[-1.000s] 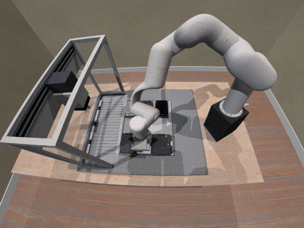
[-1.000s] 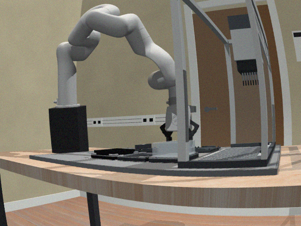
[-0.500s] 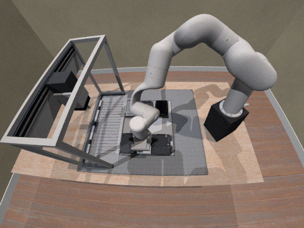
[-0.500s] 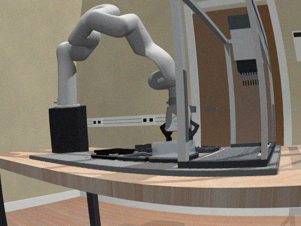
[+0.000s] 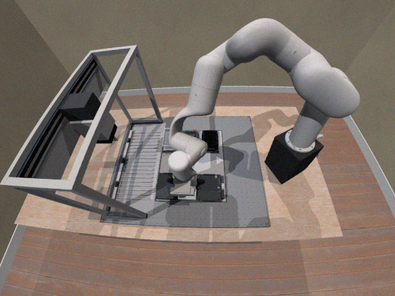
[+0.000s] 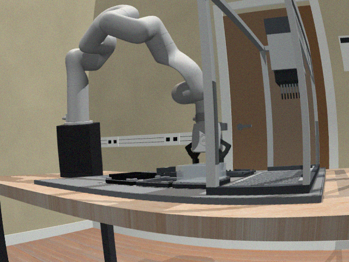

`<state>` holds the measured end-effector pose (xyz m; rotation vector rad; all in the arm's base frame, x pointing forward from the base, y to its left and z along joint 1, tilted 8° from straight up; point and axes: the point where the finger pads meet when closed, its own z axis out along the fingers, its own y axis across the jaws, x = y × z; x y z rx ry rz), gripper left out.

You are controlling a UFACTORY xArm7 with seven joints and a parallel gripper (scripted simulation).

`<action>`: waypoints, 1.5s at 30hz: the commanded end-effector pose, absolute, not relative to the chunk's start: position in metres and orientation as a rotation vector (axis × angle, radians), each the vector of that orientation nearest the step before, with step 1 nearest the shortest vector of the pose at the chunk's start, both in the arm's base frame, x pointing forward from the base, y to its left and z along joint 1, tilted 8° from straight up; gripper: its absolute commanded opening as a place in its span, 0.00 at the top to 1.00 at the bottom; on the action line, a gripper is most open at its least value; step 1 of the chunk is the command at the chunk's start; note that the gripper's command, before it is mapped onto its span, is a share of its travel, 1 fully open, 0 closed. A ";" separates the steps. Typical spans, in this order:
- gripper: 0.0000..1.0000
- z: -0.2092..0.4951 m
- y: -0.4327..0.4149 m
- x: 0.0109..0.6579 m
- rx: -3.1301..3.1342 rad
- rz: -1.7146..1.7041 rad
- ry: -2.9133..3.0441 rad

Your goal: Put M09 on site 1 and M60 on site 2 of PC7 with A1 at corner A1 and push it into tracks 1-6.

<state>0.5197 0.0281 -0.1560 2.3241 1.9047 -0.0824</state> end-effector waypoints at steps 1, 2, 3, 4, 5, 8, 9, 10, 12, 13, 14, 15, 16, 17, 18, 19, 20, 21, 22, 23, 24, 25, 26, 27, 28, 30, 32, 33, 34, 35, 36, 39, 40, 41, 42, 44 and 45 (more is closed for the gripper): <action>0.00 -0.154 0.029 0.522 2.322 -0.077 1.904; 0.00 -0.154 0.029 0.522 2.322 -0.077 1.904; 0.00 -0.154 0.029 0.522 2.322 -0.077 1.904; 0.00 -0.154 0.029 0.522 2.322 -0.077 1.904; 0.00 -0.154 0.029 0.522 2.322 -0.077 1.904; 0.00 -0.154 0.029 0.522 2.322 -0.077 1.904; 0.00 -0.154 0.029 0.522 2.322 -0.077 1.904; 0.00 -0.154 0.029 0.522 2.322 -0.077 1.904; 0.00 -0.151 0.029 0.521 2.322 -0.077 1.904; 0.00 -0.149 0.030 0.521 2.322 -0.077 1.904; 0.00 -0.148 0.030 0.521 2.322 -0.077 1.904; 0.00 -0.146 0.030 0.521 2.322 -0.077 1.904; 0.00 -0.145 0.030 0.521 2.322 -0.077 1.904; 0.00 -0.143 0.030 0.521 2.322 -0.077 1.904; 0.00 -0.141 0.031 0.521 2.322 -0.077 1.904; 0.00 -0.140 0.031 0.521 2.322 -0.077 1.904; 0.00 -0.138 0.031 0.521 2.322 -0.077 1.904; 0.00 -0.136 0.031 0.521 2.322 -0.077 1.904; 0.00 -0.136 0.031 0.521 2.322 -0.077 1.904; 0.00 -0.136 0.031 0.521 2.322 -0.077 1.904; 0.00 -0.135 0.032 0.521 2.322 -0.077 1.904; 0.00 -0.133 0.032 0.521 2.322 -0.077 1.904; 0.00 -0.131 0.032 0.520 2.322 -0.077 1.904; 0.00 -0.130 0.032 0.520 2.322 -0.077 1.904; 0.00 -0.128 0.033 0.520 2.322 -0.077 1.904; 0.00 -0.125 0.033 0.520 2.322 -0.077 1.904; 0.00 -0.121 0.034 0.520 2.322 -0.077 1.904; 0.00 -0.120 0.034 0.520 2.322 -0.077 1.904; 0.00 -0.118 0.034 0.520 2.322 -0.077 1.904; 0.00 -0.117 0.034 0.520 2.322 -0.077 1.904; 0.00 -0.115 0.034 0.520 2.322 -0.077 1.904; 0.00 -0.112 0.035 0.520 2.322 -0.077 1.904; 0.00 -0.112 0.035 0.520 2.322 -0.077 1.904; 0.00 -0.110 0.035 0.519 2.322 -0.077 1.904; 0.00 -0.108 0.035 0.519 2.322 -0.077 1.904; 0.00 -0.105 0.036 0.519 2.322 -0.077 1.904; 0.00 -0.103 0.036 0.519 2.322 -0.077 1.904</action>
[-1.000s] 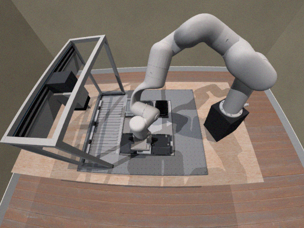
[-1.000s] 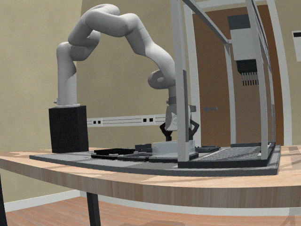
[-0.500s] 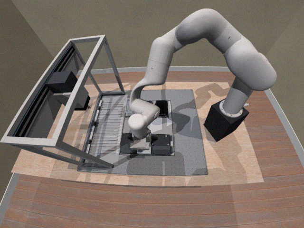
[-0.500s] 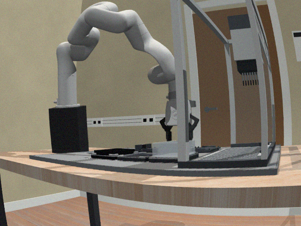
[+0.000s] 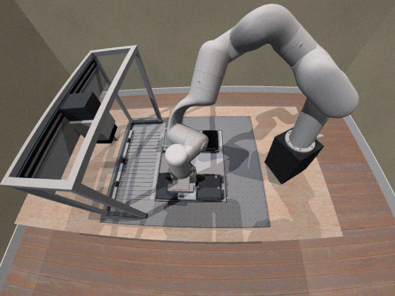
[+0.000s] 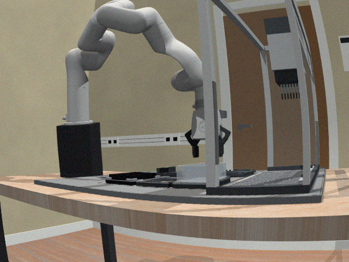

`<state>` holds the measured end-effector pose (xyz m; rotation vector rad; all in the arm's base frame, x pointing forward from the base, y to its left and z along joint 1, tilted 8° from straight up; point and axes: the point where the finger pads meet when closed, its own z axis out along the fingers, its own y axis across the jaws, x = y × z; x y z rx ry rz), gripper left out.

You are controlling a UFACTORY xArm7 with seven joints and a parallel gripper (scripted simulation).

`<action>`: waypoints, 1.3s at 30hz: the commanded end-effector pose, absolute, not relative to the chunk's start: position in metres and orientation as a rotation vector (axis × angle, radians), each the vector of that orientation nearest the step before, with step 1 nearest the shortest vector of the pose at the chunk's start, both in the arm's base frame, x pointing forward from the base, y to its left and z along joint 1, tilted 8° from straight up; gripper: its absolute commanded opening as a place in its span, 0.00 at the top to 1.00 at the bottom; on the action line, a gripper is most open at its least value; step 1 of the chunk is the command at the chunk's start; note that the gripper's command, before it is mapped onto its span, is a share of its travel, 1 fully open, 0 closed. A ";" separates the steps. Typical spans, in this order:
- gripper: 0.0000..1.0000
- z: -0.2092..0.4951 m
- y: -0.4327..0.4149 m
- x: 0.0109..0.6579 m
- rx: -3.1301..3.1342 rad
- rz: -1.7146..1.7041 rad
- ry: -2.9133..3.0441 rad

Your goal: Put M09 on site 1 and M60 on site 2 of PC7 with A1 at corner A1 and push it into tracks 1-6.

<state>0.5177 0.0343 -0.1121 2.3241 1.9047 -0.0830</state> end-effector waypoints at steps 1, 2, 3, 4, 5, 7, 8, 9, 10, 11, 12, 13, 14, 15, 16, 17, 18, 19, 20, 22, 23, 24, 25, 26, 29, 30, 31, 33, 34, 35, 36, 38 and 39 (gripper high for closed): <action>0.00 -0.102 0.036 0.519 2.322 -0.077 1.904; 0.00 -0.100 0.037 0.519 2.322 -0.077 1.904; 0.00 -0.098 0.037 0.519 2.322 -0.077 1.904; 0.00 -0.097 0.037 0.519 2.322 -0.077 1.904; 0.00 -0.095 0.037 0.519 2.322 -0.077 1.904; 0.00 -0.092 0.038 0.519 2.322 -0.077 1.904; 0.00 -0.090 0.038 0.519 2.322 -0.077 1.904; 0.00 -0.088 0.038 0.518 2.322 -0.077 1.904; 0.00 -0.087 0.038 0.518 2.322 -0.077 1.904; 0.00 -0.087 0.038 0.518 2.322 -0.077 1.904; 0.00 -0.087 0.038 0.518 2.322 -0.077 1.904; 0.00 -0.085 0.039 0.518 2.322 -0.077 1.904; 0.00 -0.084 0.039 0.518 2.322 -0.077 1.904; 0.00 -0.082 0.039 0.518 2.322 -0.077 1.904; 0.00 -0.080 0.039 0.518 2.322 -0.077 1.904; 0.00 -0.079 0.040 0.518 2.322 -0.077 1.904; 0.00 -0.077 0.040 0.518 2.322 -0.077 1.904; 0.00 -0.075 0.040 0.518 2.322 -0.077 1.904; 0.00 -0.074 0.040 0.518 2.322 -0.077 1.904; 0.00 -0.070 0.041 0.518 2.322 -0.077 1.904; 0.00 -0.069 0.041 0.518 2.322 -0.077 1.904; 0.00 -0.067 0.041 0.517 2.322 -0.077 1.904; 0.00 -0.065 0.041 0.517 2.322 -0.077 1.904; 0.00 -0.064 0.042 0.517 2.322 -0.077 1.904; 0.00 -0.062 0.042 0.517 2.322 -0.077 1.904; 0.00 -0.060 0.042 0.517 2.322 -0.077 1.904; 0.00 -0.059 0.042 0.517 2.322 -0.077 1.904; 0.00 -0.056 0.043 0.517 2.322 -0.077 1.904; 0.00 -0.054 0.043 0.517 2.322 -0.077 1.904; 0.00 -0.052 0.043 0.517 2.322 -0.077 1.904; 0.00 -0.051 0.043 0.517 2.322 -0.077 1.904; 0.00 -0.047 0.044 0.517 2.322 -0.077 1.904; 0.00 -0.046 0.044 0.516 2.322 -0.077 1.904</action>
